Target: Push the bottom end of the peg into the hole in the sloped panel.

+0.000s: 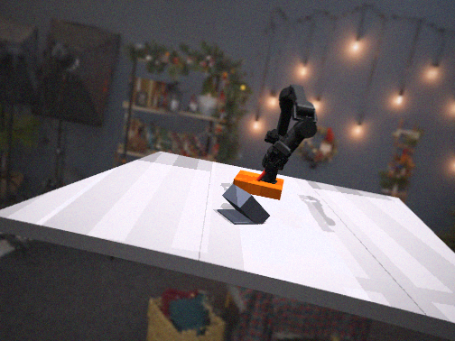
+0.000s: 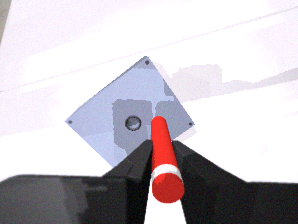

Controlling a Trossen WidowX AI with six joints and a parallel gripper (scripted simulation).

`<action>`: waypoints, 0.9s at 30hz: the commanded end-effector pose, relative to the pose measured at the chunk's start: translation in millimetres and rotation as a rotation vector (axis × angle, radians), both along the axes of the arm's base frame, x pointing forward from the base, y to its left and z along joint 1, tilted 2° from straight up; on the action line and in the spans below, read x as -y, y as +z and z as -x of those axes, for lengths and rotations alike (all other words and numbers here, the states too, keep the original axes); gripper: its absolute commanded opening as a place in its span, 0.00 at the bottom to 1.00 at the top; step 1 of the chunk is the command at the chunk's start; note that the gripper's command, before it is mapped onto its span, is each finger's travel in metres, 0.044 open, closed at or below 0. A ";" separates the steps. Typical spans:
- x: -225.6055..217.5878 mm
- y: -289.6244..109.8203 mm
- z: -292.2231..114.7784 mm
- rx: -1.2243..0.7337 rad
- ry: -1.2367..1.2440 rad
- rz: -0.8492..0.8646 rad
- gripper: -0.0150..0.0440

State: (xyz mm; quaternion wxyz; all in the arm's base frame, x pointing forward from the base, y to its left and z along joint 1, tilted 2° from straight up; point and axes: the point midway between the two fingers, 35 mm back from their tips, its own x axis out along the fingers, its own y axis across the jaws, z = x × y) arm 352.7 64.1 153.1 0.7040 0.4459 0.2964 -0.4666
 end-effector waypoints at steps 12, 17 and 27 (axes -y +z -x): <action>-23.8 5.8 -1.9 0.026 0.098 0.060 0.25; -24.8 3.6 -4.0 0.029 0.108 0.065 0.25; -21.4 -11.7 -15.4 0.036 0.127 0.077 0.25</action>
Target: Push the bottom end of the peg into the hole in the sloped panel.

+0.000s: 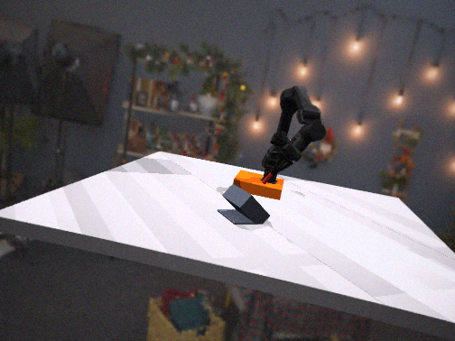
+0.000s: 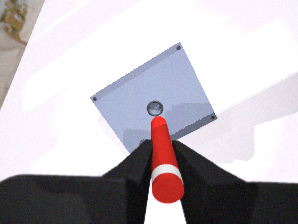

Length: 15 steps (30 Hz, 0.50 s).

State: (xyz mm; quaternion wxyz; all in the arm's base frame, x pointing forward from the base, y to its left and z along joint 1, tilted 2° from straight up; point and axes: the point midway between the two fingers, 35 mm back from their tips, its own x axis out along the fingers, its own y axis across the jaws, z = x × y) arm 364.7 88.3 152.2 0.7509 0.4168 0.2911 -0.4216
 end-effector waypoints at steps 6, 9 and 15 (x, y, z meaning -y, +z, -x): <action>5.3 -20.0 -9.6 -0.007 0.018 0.024 0.25; 6.7 -24.6 -12.5 -0.005 0.024 0.028 0.25; 9.2 -32.7 -17.0 -0.002 0.033 0.035 0.25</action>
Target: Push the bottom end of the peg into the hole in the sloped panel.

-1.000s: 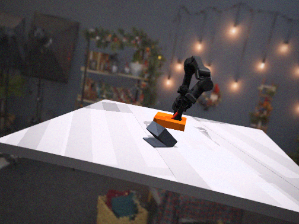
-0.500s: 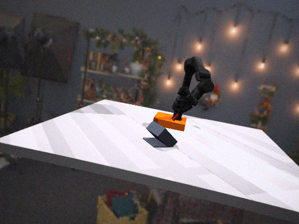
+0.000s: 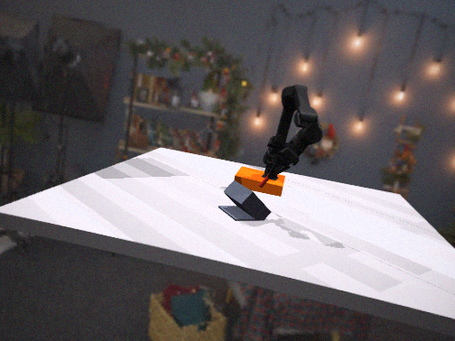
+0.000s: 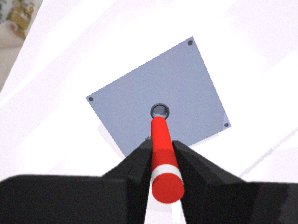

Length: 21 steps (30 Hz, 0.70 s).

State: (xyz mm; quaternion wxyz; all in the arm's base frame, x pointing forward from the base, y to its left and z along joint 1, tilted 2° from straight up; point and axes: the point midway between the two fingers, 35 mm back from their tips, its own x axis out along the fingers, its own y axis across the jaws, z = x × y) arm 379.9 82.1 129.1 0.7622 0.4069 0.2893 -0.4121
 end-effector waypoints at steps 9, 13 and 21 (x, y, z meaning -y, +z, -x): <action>3.1 -10.2 -2.0 -0.003 -0.007 0.008 0.25; 4.0 -11.7 -3.4 -0.003 -0.006 0.008 0.25; 7.9 -18.4 -8.9 -0.004 -0.005 0.009 0.25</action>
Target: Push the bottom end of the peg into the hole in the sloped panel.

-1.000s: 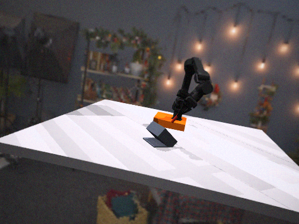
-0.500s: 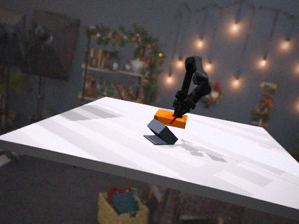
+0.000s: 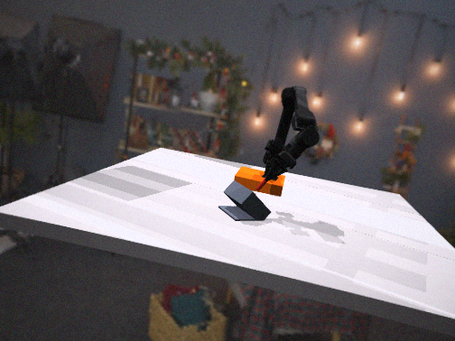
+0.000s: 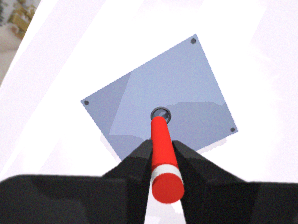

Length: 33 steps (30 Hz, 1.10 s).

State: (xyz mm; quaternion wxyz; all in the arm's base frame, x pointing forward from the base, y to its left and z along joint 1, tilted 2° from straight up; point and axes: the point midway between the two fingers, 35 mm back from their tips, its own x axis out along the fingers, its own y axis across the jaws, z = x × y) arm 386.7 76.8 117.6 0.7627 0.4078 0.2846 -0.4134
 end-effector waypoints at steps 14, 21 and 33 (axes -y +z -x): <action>7.2 -16.6 -6.5 -0.010 0.001 0.006 0.25; 7.0 -13.2 -7.1 -0.002 -0.002 0.004 0.25; 6.4 -12.7 -6.3 0.001 -0.003 0.004 0.25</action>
